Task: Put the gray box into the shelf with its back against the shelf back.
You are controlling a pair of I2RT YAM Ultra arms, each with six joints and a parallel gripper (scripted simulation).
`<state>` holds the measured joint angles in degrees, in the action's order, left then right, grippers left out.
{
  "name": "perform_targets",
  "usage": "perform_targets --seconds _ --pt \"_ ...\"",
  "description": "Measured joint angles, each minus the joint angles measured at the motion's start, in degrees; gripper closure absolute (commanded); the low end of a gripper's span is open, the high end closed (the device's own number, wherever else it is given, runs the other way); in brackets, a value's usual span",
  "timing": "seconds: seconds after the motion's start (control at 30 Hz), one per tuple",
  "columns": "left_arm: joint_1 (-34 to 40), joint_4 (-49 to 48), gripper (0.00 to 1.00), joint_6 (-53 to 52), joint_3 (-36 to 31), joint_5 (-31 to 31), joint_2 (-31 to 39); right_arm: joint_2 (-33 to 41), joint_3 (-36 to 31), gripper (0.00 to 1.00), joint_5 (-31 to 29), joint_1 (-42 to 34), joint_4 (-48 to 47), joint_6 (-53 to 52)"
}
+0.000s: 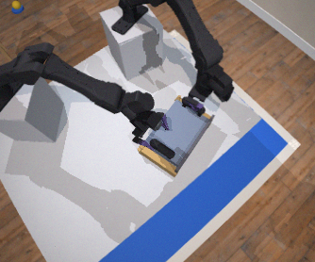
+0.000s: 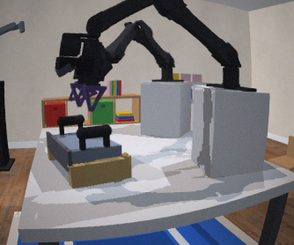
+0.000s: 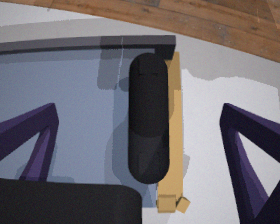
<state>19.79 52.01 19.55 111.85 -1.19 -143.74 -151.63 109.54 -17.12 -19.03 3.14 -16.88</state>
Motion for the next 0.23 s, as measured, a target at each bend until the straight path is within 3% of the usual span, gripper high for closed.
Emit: perform_targets --seconds 0.23 --pt "0.0 0.0 0.00 0.0 0.2 0.0 0.0 1.5 -2.0 0.00 0.0 -0.2 -0.6 0.0"
